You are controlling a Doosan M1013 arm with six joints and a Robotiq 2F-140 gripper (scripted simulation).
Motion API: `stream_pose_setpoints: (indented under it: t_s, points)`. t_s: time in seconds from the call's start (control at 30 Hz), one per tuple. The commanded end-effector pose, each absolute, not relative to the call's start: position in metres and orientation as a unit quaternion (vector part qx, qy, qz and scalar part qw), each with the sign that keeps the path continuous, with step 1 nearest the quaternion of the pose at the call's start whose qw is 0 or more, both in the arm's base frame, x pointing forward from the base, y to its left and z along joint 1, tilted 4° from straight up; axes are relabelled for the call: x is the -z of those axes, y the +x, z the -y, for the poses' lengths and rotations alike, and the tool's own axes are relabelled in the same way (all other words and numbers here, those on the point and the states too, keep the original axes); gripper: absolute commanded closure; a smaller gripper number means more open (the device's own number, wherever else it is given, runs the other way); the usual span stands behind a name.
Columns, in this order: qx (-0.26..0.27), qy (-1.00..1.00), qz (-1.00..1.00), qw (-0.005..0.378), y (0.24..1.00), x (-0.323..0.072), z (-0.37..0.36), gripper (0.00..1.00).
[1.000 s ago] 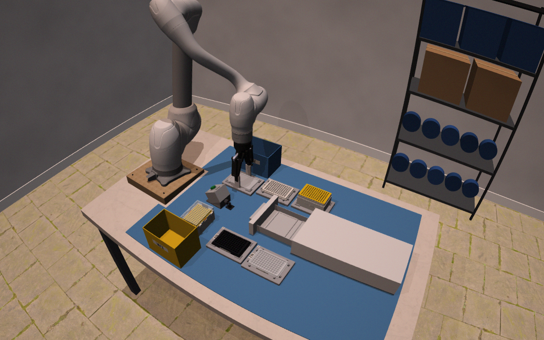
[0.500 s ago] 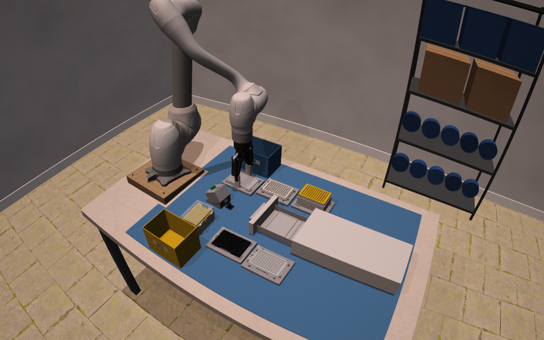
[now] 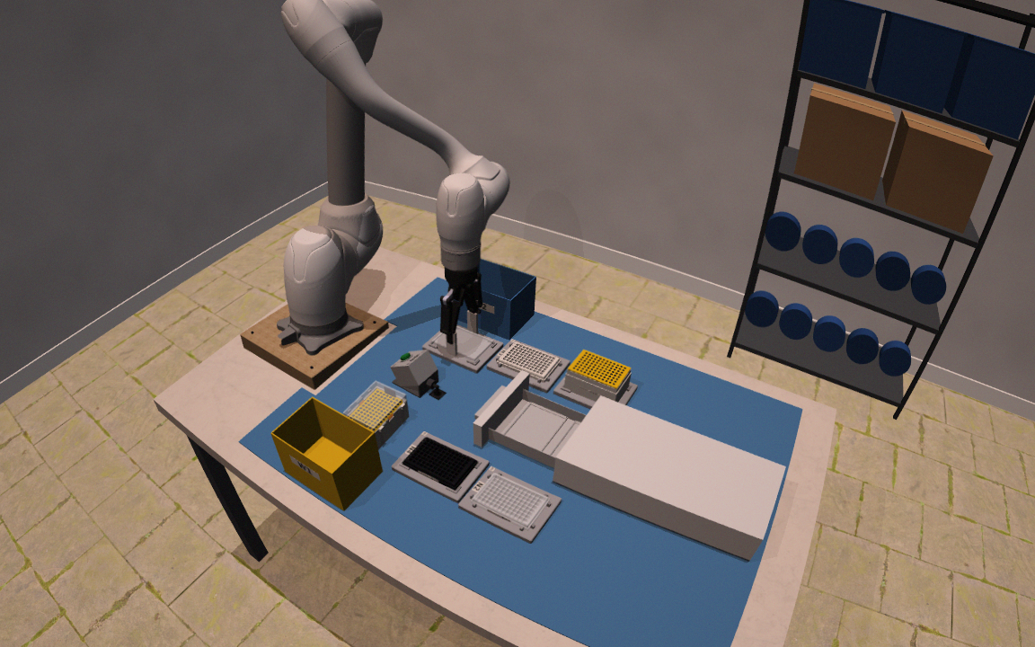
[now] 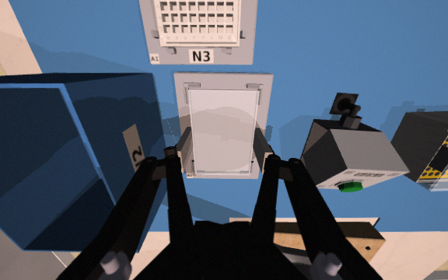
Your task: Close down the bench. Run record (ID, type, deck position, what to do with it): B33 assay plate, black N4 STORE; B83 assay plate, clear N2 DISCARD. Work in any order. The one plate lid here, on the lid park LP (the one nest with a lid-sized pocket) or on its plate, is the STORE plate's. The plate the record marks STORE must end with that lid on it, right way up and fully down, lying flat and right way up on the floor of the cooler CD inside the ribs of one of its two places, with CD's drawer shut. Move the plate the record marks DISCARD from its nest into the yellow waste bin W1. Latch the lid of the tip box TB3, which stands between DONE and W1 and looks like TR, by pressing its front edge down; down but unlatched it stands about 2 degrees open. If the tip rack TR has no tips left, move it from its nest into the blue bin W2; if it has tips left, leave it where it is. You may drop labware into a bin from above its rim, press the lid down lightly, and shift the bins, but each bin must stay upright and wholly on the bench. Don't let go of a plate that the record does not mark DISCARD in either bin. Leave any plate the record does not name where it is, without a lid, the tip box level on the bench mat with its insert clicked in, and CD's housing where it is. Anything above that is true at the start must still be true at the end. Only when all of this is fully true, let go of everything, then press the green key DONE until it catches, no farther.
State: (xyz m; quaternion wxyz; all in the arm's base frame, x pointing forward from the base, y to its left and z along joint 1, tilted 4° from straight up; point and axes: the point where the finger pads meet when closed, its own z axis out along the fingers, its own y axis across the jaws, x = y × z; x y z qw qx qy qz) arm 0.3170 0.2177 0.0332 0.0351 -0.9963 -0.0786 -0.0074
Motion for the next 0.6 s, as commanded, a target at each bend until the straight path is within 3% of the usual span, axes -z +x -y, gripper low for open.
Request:
stream_pose_setpoints:
  t_s: [0.0, 0.57]
  points:
    - [0.007, -0.996, 0.079, 0.035, 0.3169, -0.0342, -0.2176, 1.00]
    - [0.007, -0.996, 0.079, 0.035, 0.3168, -0.0441, -0.2169, 1.00]
